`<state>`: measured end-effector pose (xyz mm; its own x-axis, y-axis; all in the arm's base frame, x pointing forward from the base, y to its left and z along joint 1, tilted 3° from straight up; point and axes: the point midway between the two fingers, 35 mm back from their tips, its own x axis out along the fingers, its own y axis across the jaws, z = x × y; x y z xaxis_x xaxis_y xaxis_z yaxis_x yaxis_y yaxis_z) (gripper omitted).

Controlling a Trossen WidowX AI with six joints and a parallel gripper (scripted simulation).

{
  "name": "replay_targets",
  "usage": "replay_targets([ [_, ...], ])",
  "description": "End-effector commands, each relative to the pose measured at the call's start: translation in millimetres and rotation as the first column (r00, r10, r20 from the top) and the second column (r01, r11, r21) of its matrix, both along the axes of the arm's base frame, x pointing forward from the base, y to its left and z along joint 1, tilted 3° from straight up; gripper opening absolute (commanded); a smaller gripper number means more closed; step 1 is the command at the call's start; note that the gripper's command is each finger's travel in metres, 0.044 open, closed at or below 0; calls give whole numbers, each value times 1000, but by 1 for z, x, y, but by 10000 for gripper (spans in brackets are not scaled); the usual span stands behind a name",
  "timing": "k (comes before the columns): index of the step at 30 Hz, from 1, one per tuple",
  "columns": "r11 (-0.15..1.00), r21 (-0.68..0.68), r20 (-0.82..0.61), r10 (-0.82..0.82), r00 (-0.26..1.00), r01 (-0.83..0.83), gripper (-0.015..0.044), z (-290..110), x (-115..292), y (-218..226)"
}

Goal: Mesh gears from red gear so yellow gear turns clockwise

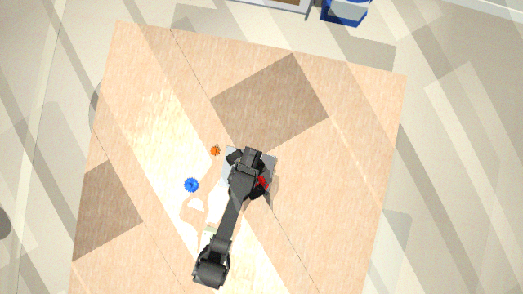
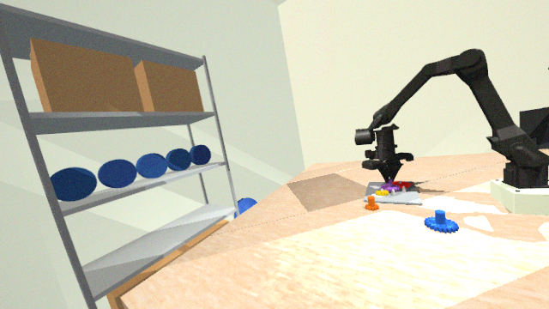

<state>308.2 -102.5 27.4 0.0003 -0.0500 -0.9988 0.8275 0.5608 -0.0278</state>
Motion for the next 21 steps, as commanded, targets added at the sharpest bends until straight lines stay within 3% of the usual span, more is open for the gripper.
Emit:
replay_targets([
  [1,999,-2,-4,49,999,-49,0,-1,-1,-1],
  [12,1000,-2,-1,2,1000,-2,0,-4,1,-1],
  [17,999,-2,2,-46,999,46,131,-1,1,-1],
  [21,996,-2,4,-87,996,87,140,2,0,-1],
])
